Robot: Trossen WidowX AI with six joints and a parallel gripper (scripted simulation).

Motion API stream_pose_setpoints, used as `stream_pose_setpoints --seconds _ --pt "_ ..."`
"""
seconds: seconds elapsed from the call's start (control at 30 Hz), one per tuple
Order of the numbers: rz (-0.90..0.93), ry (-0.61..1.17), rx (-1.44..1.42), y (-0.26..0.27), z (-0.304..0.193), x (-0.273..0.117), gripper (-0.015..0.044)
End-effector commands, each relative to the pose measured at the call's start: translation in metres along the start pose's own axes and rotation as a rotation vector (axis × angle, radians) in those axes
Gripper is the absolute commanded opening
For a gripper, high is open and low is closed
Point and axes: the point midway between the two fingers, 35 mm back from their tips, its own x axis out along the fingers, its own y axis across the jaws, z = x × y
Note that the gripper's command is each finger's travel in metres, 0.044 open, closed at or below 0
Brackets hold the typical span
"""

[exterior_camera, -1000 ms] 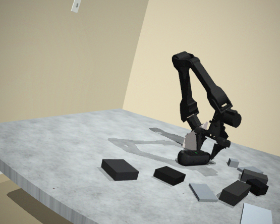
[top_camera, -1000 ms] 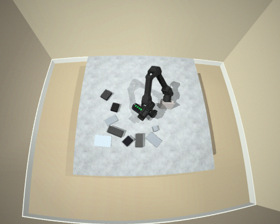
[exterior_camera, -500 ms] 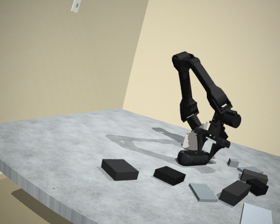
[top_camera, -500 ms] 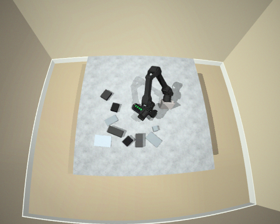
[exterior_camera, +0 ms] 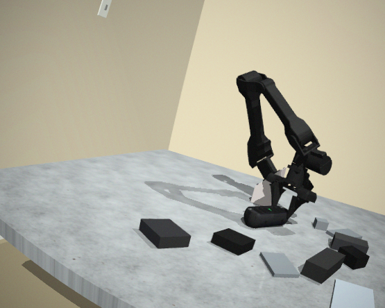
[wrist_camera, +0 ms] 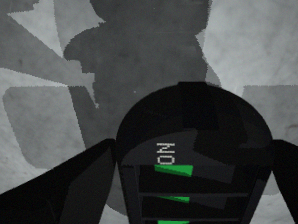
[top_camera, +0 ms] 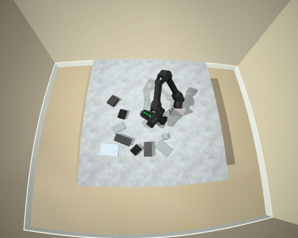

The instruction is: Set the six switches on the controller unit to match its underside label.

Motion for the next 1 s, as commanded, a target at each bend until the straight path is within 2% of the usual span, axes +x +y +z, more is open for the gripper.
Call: stream_pose_setpoints --seconds 0.0,0.97 --pt "-0.005 -0.003 0.005 -0.001 -0.003 -0.004 0.0337" --pt "-0.005 -0.059 0.005 -0.001 -0.018 -0.022 0.0335"
